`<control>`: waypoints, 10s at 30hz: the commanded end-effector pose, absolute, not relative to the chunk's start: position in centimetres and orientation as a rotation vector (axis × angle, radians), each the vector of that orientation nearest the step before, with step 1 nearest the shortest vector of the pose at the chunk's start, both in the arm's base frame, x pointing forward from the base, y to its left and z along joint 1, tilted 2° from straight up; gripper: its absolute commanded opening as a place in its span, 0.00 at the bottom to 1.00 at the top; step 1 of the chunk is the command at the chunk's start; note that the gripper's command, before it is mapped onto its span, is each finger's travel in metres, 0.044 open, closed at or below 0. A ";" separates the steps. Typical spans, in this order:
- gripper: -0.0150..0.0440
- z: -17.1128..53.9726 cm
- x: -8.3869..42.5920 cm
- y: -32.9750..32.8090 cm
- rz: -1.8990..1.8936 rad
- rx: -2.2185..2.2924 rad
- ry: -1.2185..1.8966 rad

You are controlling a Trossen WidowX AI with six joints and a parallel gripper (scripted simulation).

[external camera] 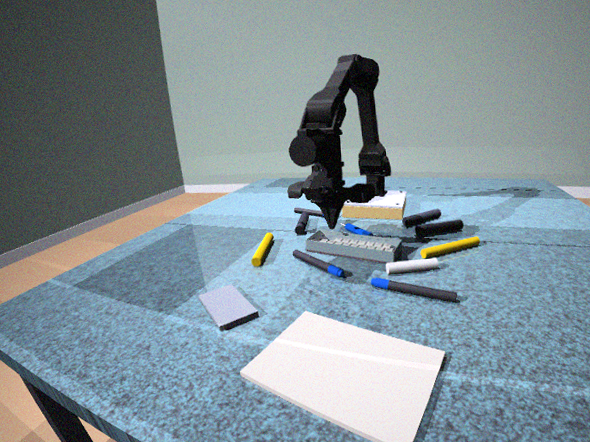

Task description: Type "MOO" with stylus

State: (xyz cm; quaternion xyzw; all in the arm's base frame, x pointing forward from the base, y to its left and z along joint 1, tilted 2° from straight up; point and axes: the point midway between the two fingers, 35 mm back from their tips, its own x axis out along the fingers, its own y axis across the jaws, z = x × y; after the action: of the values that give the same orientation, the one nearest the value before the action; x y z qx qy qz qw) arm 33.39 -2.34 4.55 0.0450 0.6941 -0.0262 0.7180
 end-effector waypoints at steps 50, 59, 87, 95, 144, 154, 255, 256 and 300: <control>0.25 10.5 32.6 6.9 -0.038 0.100 1.523; 0.25 10.5 32.6 6.9 -0.038 0.100 1.523; 0.51 6.2 24.8 1.2 -1.935 1.174 0.599; 0.51 6.2 24.8 1.2 -1.935 1.174 0.599; 0.51 3.0 25.0 1.2 -1.935 1.174 0.599; 0.51 2.3 25.1 1.3 -1.935 1.174 0.599; 0.25 5.9 28.5 0.3 -0.944 0.076 1.274; 0.25 5.9 28.5 0.3 -0.922 0.046 1.283; 0.25 8.3 31.6 0.0 -0.004 -1.337 1.466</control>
State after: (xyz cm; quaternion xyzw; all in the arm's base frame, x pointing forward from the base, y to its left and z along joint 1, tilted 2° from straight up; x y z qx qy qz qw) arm 31.49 0.00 8.14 -0.5312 0.6248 -0.0231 0.5718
